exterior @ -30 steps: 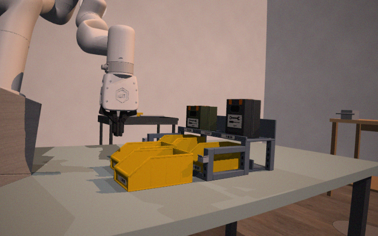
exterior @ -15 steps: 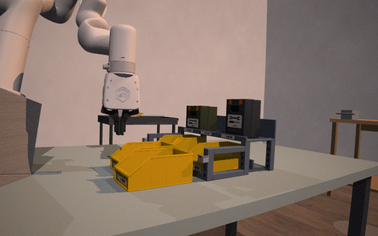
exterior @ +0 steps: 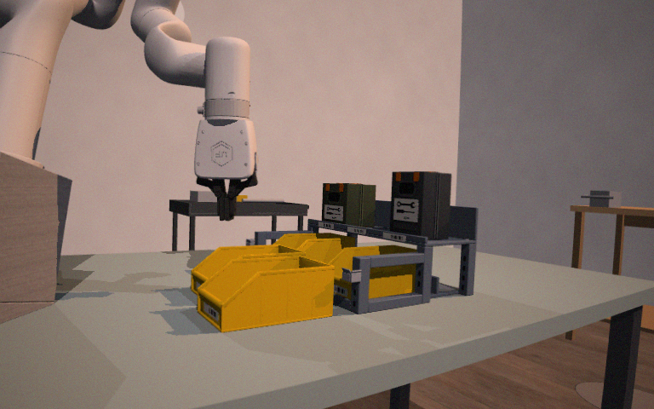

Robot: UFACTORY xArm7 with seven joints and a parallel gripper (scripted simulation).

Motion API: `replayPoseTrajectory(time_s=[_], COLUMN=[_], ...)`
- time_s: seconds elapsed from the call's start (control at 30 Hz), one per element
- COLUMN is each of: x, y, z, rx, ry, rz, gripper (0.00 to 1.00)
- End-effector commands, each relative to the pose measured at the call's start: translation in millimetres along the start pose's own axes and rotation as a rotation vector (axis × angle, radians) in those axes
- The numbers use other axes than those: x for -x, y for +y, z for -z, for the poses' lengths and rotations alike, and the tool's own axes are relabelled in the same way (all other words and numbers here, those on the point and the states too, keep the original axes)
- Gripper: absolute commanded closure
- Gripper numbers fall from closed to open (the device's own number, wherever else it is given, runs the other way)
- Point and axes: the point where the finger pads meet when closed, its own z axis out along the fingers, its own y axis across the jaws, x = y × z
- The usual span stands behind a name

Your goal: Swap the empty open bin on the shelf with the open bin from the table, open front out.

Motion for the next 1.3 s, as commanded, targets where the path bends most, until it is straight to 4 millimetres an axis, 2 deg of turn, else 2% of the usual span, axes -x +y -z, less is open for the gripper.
replayPoseTrajectory(time_s=[0.0,0.2,0.4,0.47,0.5,0.6,0.63,1.27], x=[-16.8,-33.2,-40.1,-40.1,-40.4,-40.7,-40.7,-40.7], y=[6.3,12.2,14.7,14.7,14.8,14.9,14.9,14.9], z=[10.5,20.3,24.7,24.7,25.0,25.1,25.1,25.1], rx=[-0.002,0.007,0.013,0.013,0.014,0.015,0.015,0.015], ry=[-0.033,-0.027,-0.037,-0.037,-0.059,-0.059,-0.059,-0.059], rz=[-0.278,-0.515,-0.764,-0.764,-0.884,-0.889,-0.889,-0.889], gripper=[1.0,1.0,1.0,1.0,1.0,1.0,0.74,0.74])
